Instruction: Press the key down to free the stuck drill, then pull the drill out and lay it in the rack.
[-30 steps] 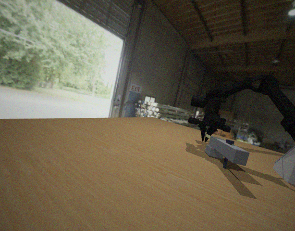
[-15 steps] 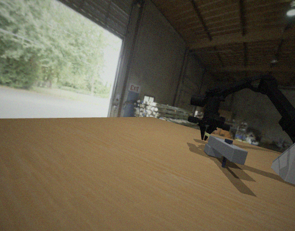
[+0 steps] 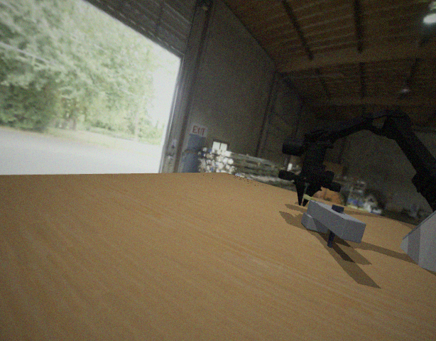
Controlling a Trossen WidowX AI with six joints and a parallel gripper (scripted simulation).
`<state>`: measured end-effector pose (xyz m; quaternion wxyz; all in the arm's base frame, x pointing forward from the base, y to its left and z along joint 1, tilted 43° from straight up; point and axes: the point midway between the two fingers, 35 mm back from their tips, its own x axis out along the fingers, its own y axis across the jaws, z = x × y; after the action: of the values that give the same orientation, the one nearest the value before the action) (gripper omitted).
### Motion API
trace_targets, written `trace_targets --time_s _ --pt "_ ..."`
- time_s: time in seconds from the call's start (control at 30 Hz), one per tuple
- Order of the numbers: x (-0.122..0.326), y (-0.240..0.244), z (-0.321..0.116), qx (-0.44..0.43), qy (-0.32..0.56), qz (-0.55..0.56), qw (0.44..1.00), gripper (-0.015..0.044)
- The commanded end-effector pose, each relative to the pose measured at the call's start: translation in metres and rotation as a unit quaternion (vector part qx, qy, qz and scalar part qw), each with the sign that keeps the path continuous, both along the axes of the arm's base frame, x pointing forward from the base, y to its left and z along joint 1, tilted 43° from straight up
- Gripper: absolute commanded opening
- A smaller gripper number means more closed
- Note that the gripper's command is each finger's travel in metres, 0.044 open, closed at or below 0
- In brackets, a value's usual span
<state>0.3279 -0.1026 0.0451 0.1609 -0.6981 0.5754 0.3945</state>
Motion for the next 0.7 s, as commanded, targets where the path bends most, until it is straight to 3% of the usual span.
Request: trace_targets --time_s 0.0,0.67 --pt "0.0003 0.0026 0.0021 -0.001 -0.002 0.002 1.0 0.0" --pt "-0.0019 0.0064 0.006 -0.001 -0.002 0.002 1.0 0.0"
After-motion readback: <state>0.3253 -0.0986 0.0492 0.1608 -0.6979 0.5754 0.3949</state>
